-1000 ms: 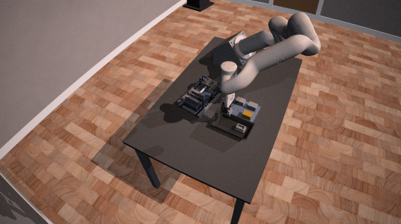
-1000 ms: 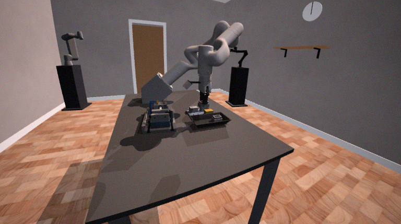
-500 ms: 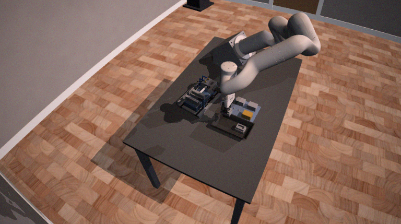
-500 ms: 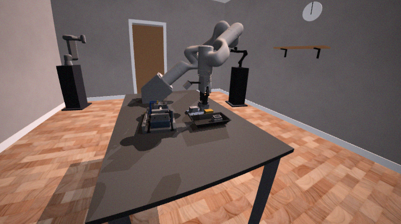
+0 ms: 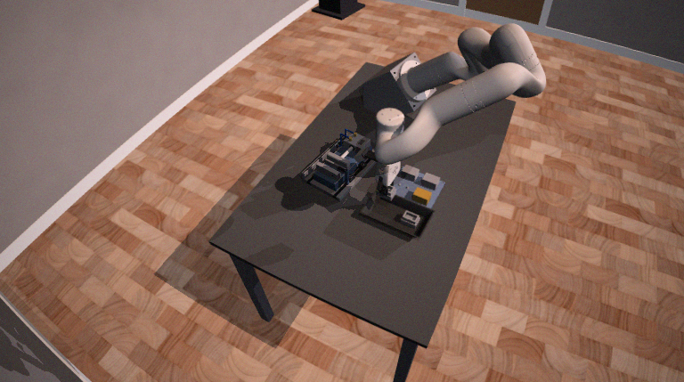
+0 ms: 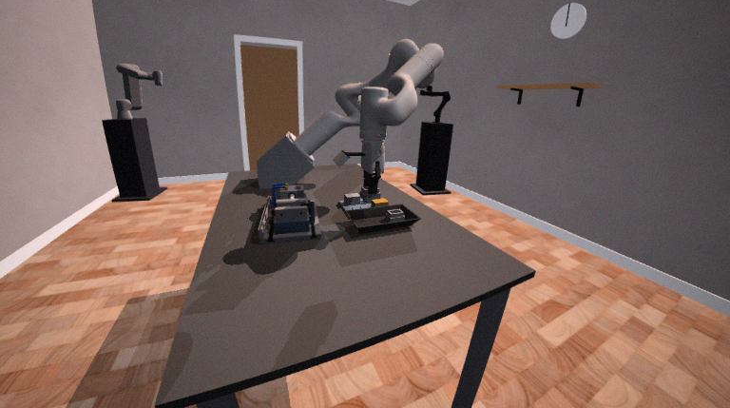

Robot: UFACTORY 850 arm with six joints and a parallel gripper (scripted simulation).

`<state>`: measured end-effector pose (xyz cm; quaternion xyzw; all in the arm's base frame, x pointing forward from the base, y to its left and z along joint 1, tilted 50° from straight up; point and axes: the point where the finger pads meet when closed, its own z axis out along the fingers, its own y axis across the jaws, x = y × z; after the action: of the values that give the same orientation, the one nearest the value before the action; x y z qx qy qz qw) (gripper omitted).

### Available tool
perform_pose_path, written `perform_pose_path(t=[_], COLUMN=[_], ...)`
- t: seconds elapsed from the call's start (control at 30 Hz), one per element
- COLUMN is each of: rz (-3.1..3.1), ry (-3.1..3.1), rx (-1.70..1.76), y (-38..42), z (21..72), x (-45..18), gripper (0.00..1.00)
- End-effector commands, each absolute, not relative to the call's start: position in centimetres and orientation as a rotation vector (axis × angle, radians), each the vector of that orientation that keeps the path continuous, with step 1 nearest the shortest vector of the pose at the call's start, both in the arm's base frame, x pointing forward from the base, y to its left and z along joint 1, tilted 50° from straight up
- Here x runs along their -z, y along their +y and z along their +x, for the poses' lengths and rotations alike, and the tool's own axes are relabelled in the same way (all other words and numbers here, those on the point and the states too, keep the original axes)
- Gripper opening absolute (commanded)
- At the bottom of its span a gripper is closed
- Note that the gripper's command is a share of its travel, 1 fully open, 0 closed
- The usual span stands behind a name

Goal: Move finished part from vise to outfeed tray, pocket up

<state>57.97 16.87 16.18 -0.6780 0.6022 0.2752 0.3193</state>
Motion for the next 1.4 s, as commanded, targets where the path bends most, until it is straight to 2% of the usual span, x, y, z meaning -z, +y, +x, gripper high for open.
perform_pose_path(t=[0.0, 1.37], rz=[-1.782, -1.782], ry=[1.583, 1.583], rx=[-0.721, -0.721], y=[17.2, 22.4], z=[58.1, 58.2], x=[-16.0, -11.5], gripper=[0.0, 0.0])
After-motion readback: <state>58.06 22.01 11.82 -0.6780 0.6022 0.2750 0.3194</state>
